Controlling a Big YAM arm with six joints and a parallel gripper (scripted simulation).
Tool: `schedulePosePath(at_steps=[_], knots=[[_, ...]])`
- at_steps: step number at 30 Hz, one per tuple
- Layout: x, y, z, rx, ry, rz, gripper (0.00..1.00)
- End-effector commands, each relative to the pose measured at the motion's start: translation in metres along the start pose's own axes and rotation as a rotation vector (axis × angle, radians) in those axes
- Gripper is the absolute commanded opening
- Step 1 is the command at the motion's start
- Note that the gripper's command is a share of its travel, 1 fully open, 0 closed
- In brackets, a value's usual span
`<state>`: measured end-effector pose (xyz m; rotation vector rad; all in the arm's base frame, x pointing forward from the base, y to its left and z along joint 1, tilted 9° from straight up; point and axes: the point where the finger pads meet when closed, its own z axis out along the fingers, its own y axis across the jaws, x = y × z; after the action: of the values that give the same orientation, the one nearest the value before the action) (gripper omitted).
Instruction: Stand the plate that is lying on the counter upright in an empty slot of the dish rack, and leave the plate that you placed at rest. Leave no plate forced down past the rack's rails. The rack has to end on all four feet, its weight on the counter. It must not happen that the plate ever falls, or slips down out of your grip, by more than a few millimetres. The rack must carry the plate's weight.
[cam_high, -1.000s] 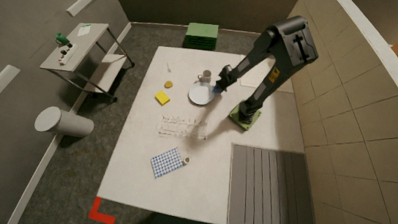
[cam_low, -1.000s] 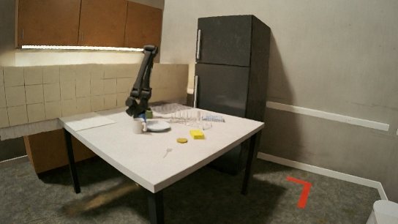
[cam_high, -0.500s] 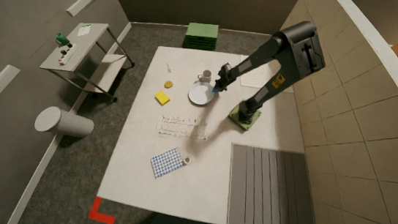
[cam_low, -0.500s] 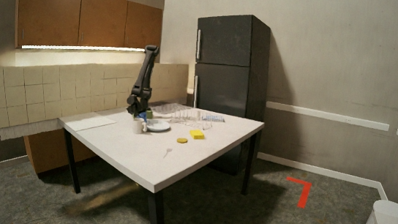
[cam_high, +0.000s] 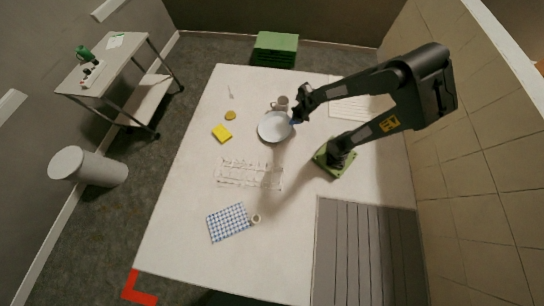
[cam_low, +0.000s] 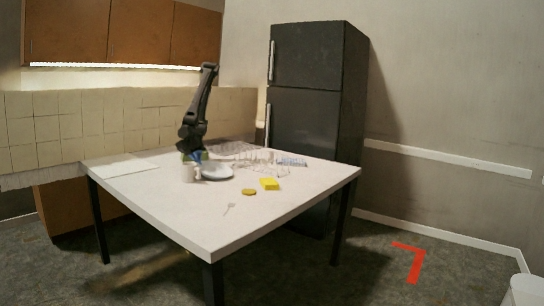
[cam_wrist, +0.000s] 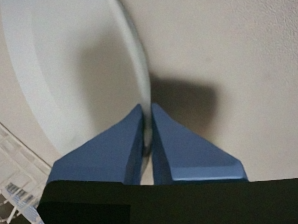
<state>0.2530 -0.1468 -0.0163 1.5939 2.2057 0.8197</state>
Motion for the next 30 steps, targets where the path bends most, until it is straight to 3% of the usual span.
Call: schedulePosePath(at_steps=[1,9,11,26,28,30], knots=[[-0.015,0.021,-0.009,0.029,-0.014,-0.016,0.00],[-0.015,0.036,-0.018,0.140,-0.012,-0.013,0.00],[-0.015,0.036,-0.018,0.140,-0.012,-0.013,0.00],[-0.013,0.069,-0.033,0.368,-0.005,-0.006,0.00],[-0.013,0.069,-0.033,0.368,-0.005,-0.006,0.00],[-0.012,0.073,-0.034,0.396,-0.002,-0.004,0.00]])
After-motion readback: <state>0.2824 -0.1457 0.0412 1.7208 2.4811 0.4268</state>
